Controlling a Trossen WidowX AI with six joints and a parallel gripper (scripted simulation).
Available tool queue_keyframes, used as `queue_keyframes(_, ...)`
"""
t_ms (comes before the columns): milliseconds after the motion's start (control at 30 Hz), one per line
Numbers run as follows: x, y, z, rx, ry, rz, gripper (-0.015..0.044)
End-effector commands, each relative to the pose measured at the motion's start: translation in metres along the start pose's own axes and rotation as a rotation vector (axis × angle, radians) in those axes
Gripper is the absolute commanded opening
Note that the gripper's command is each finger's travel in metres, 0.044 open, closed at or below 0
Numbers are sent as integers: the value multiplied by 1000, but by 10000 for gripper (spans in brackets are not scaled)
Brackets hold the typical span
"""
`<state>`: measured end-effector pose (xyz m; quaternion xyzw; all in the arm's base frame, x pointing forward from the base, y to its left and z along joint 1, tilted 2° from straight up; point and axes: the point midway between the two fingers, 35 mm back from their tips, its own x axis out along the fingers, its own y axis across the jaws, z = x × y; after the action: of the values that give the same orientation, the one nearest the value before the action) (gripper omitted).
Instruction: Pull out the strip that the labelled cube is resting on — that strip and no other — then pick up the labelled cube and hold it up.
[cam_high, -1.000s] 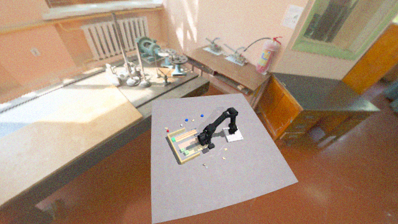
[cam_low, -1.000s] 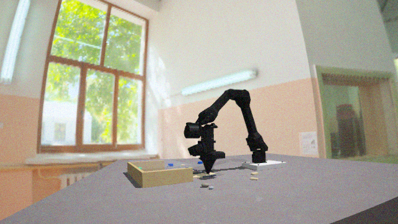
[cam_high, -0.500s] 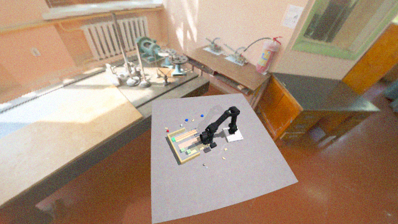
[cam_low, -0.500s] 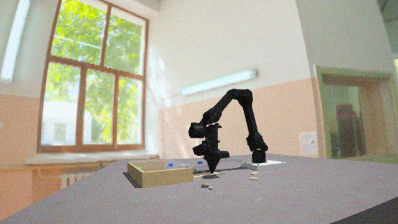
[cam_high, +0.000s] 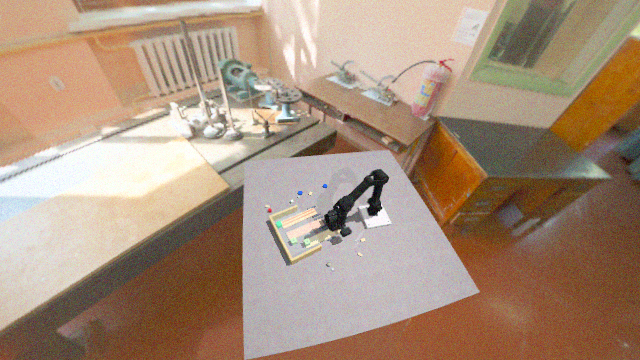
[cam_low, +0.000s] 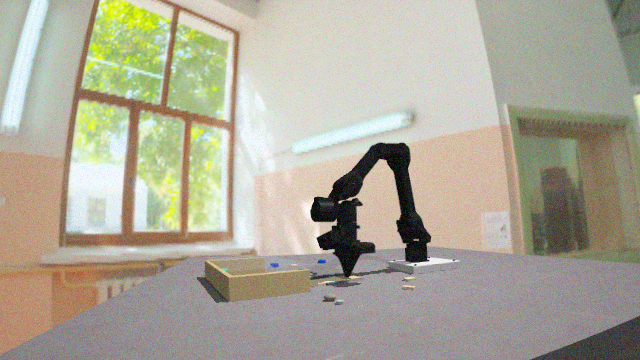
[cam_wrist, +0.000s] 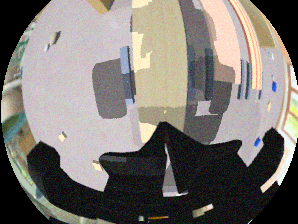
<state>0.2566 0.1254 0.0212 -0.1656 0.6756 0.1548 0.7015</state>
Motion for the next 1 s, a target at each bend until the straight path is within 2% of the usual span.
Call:
queue_keyframes(0, 4, 0, -12, -2, 22, 1, 0)
queue_keyframes(967, 4, -2, -57, -3, 25, 1, 0)
